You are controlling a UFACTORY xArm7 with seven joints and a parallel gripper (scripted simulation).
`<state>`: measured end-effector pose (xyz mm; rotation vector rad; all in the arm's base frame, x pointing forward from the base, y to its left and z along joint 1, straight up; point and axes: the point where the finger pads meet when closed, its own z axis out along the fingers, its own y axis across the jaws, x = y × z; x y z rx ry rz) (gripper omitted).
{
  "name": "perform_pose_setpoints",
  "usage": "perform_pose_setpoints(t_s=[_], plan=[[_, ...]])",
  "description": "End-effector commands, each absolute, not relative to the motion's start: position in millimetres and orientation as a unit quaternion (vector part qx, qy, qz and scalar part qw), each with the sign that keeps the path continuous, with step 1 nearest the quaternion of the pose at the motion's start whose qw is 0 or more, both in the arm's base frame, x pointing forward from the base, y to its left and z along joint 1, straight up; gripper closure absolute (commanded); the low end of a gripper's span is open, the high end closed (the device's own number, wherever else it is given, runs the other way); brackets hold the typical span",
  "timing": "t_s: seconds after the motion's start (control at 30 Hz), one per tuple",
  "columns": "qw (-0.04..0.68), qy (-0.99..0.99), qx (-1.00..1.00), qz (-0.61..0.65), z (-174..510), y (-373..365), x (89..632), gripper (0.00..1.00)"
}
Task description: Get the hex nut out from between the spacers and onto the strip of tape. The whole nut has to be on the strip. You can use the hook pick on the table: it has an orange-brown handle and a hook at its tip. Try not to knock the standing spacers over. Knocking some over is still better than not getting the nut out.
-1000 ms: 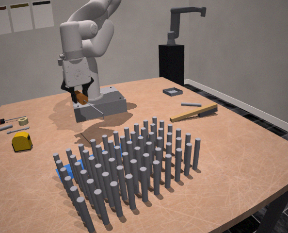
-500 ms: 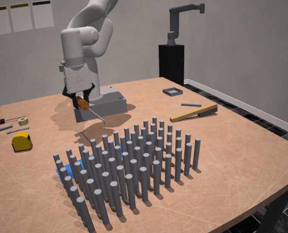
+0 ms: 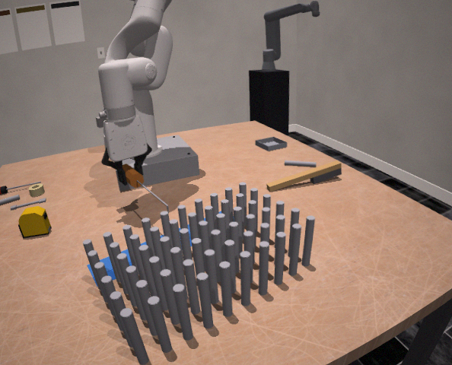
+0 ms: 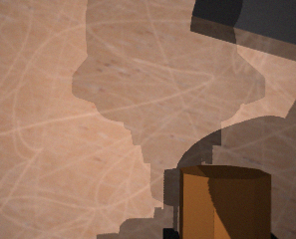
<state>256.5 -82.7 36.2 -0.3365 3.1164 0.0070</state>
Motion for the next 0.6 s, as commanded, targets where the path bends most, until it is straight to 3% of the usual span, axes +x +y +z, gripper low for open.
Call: perform_pose_setpoints(t_s=[0.0,0.57], plan=[[0.003,0.994,-0.107,0.000,11,-86,262,1.00],[0.003,0.994,-0.107,0.000,-6,-86,263,1.00]])
